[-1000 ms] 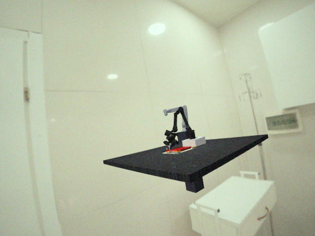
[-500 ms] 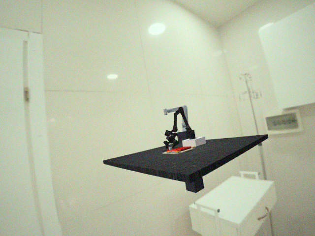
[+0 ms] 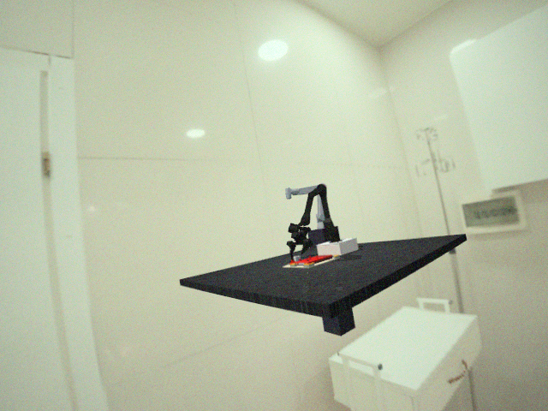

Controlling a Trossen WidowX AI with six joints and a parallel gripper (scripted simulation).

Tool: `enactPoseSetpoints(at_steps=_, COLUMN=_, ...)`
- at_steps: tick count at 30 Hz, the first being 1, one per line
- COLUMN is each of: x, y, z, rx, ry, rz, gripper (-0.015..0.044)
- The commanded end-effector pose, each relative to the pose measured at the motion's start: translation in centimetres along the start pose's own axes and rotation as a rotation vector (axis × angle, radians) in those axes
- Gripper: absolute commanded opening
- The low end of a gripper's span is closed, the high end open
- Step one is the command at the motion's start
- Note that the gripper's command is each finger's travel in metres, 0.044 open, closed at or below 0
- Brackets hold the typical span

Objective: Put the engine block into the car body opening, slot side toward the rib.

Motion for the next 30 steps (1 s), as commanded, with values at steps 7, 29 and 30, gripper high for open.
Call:
enactPoseSetpoints(at_steps=7, x=-0.2, y=0.0, z=0.0, rx=0.000, ry=-0.001, rz=0.000, gripper=0.0440)
enactPoseSetpoints(at_steps=29, x=0.9, y=-2.9, z=-0.1, rx=0.043, ry=0.017, rz=0.244, gripper=0.0440)
enactPoseSetpoints(at_steps=30, x=1.0, y=-3.4, z=0.0, rx=0.046, ry=0.022, rz=0.276, gripper=0.0440)
Point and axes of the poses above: the point midway between the two fingers, 35 mm back from their tips, its own x axis out along the fingers, its own z axis across the jaws, y = z × x, the point moved 9 cm from there along -x, back along the fingers, and after that the axes turned 13 degrees about x, right-handed, at the moved point
